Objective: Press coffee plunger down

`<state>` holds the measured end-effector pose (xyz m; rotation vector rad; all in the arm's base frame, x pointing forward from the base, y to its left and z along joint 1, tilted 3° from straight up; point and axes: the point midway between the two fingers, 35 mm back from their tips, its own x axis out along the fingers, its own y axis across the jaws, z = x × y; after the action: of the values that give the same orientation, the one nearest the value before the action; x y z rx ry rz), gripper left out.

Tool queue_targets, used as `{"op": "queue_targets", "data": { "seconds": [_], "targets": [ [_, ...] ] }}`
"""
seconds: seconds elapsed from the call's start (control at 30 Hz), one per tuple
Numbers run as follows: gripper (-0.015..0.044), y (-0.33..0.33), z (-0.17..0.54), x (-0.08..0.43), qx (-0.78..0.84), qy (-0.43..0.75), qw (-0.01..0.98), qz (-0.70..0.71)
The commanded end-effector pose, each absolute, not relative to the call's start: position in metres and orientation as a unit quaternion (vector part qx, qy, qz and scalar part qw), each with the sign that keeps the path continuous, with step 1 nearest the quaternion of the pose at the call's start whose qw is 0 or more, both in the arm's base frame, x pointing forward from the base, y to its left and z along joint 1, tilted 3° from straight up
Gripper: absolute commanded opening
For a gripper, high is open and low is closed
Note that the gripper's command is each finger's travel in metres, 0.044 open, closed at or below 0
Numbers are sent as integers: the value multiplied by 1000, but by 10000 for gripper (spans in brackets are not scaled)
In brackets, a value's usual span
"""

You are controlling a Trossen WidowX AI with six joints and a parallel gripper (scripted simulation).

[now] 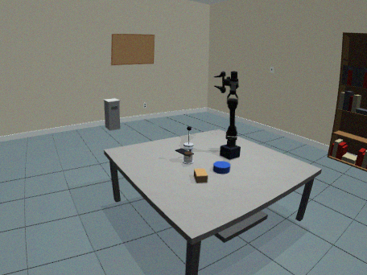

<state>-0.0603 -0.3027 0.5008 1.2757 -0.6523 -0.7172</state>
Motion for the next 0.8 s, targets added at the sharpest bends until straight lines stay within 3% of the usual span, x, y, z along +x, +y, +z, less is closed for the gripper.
{"op": "queue_targets", "data": {
  "seconds": [0.0, 0.13, 0.4, 0.77],
  "targets": [
    [426, -303, 500, -59, 570, -292, 697, -322],
    [440, -310, 496, -44, 562, -286, 707, -321],
    [440, -322, 478, 35, 553, -240, 742, -292],
    [440, -293, 434, 169, 483, -118, 826, -264]
  ]
}}
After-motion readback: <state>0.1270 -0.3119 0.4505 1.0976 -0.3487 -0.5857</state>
